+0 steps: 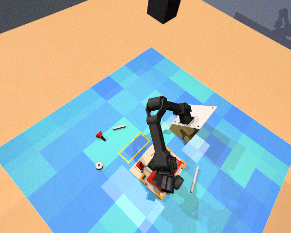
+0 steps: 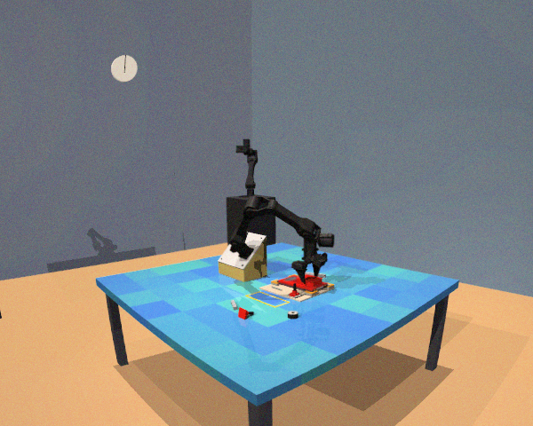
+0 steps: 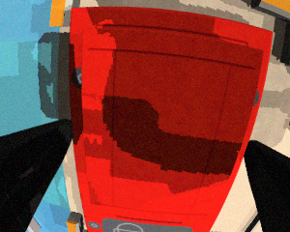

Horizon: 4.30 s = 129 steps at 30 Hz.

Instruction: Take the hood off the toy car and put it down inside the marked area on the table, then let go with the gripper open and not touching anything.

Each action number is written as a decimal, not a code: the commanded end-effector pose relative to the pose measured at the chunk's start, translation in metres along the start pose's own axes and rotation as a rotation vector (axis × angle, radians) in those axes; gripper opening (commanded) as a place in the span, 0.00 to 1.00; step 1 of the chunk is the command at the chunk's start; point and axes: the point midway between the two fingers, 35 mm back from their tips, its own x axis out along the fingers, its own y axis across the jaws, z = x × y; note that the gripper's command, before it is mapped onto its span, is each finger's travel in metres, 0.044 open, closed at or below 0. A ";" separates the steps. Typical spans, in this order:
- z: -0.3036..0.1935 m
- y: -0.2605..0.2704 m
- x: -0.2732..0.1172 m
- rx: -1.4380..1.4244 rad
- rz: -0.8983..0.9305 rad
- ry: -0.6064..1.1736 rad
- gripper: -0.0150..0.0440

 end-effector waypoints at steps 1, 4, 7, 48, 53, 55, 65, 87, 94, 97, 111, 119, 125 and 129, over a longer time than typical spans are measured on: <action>0.000 0.000 0.002 -0.006 -0.004 -0.002 1.00; 0.000 0.000 0.004 -0.006 -0.004 -0.002 1.00; 0.000 -0.001 0.005 -0.005 -0.004 -0.002 1.00; 0.000 0.000 -0.012 0.000 0.001 0.001 0.25; 0.000 0.000 -0.015 -0.001 0.001 0.001 0.25; 0.000 0.000 -0.017 -0.001 0.001 0.001 0.25; 0.000 0.000 -0.023 -0.001 0.002 0.001 0.25; 0.003 -0.038 -0.063 -0.010 0.008 0.004 0.25; 0.003 -0.074 -0.066 -0.010 0.014 0.002 0.25; 0.002 -0.089 -0.067 -0.010 0.016 0.002 0.25; -0.013 -0.159 -0.069 -0.008 0.013 0.000 0.25; -0.028 -0.197 -0.070 -0.005 0.004 0.001 0.25; -0.042 -0.222 -0.070 -0.003 -0.006 0.004 0.25; -0.044 -0.225 -0.070 -0.003 -0.007 0.004 0.25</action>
